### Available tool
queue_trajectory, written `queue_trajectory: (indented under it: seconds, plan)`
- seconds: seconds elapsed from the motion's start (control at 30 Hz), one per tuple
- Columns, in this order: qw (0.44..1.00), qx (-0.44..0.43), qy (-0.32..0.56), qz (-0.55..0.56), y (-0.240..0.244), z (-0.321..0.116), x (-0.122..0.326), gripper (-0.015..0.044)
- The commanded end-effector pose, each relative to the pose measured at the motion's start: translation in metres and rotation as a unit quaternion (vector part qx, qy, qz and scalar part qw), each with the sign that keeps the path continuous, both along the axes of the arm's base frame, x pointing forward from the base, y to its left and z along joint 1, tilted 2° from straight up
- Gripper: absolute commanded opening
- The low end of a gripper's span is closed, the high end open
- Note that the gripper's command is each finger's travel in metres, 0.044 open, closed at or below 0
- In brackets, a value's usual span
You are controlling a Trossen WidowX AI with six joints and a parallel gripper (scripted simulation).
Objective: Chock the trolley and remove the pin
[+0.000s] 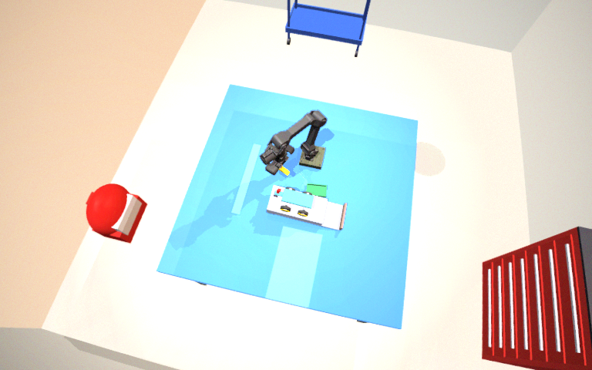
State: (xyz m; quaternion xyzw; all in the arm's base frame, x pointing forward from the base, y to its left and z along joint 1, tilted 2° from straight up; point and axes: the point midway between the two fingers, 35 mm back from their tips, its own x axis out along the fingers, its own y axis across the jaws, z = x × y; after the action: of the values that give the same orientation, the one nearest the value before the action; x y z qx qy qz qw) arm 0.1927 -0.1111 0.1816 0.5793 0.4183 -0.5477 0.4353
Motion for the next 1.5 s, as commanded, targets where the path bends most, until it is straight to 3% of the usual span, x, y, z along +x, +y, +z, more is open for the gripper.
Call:
queue_trajectory:
  seconds: [0.0,0.7,1.47]
  plan:
    - [0.998,-0.002,0.001,0.056,0.0,0.0,-0.0002,0.0]
    - [0.916,-0.019,-0.001,0.4,0.0,0.0,-0.0001,0.0]
    - [0.695,-0.035,-0.002,0.718,0.0001,0.0,0.0,0.0]
